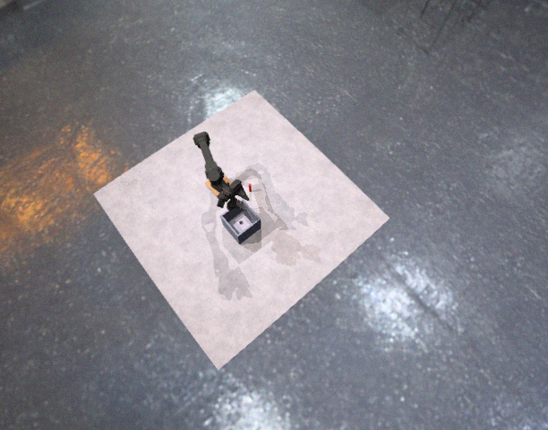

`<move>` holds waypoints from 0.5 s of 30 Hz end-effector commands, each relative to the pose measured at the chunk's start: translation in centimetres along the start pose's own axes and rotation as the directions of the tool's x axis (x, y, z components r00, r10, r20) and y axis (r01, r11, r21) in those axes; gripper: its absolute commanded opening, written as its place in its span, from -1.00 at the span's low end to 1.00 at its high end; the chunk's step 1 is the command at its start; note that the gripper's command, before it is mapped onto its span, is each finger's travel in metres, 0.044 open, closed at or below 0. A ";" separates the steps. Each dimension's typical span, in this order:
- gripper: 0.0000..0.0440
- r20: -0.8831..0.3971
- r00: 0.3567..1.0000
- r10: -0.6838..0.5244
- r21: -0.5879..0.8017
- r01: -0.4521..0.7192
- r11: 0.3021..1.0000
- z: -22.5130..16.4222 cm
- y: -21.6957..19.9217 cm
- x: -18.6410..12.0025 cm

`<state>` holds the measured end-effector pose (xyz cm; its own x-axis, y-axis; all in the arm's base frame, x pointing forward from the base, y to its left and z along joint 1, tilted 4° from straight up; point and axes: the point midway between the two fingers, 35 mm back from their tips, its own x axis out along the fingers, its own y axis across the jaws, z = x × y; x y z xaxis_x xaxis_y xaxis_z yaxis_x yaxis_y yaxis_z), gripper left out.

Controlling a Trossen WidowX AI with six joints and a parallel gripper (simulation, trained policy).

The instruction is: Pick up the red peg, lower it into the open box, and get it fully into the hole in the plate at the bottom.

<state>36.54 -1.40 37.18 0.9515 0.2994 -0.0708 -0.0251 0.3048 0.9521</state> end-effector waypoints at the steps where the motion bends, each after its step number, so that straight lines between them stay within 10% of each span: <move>1: 0.92 -0.010 1.000 -0.014 0.006 0.014 1.000 -0.2 -0.3 0.0; 15: 1.00 -0.279 0.938 -0.204 0.193 0.263 0.945 -8.4 -3.2 0.0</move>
<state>34.62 4.32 31.86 0.8295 0.4552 -0.3235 0.2582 0.2010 0.9449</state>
